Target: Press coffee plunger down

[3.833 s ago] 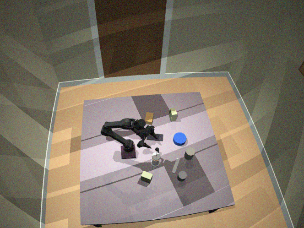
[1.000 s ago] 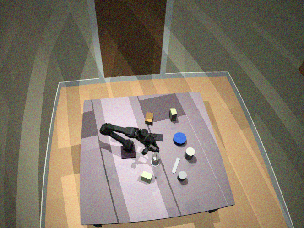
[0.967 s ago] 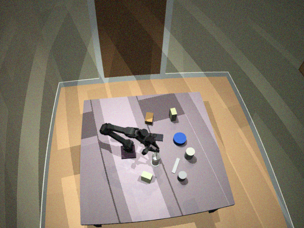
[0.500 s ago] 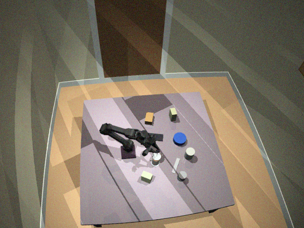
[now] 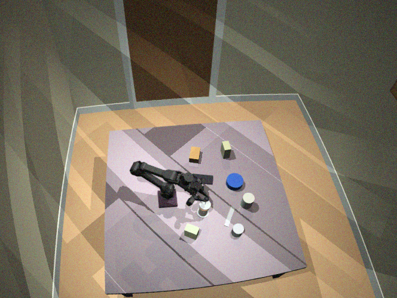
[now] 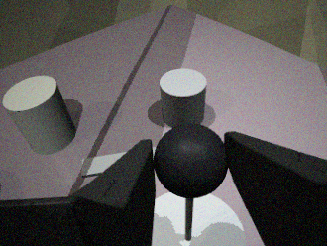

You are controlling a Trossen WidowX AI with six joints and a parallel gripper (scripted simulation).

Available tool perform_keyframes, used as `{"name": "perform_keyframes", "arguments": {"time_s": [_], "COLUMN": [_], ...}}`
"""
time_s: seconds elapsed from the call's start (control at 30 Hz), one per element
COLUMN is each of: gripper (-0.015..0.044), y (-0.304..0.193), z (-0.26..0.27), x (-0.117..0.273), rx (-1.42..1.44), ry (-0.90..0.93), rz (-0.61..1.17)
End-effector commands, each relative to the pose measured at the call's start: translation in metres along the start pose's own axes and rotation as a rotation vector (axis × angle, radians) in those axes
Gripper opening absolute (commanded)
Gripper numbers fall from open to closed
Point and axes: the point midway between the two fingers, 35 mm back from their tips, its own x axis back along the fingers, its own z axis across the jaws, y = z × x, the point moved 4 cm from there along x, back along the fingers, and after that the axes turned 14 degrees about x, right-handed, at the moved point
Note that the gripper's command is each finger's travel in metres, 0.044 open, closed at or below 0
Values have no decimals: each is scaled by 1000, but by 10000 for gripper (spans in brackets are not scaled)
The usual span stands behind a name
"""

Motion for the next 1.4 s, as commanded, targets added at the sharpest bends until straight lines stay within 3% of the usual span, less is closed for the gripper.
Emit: {"name": "perform_keyframes", "arguments": {"time_s": [0.0, 1.37], "gripper": [121, 121], "y": [-28, -30], "z": [7, 7], "x": [-12, -30], "rx": [15, 15], "ry": [19, 18], "rz": [83, 82]}}
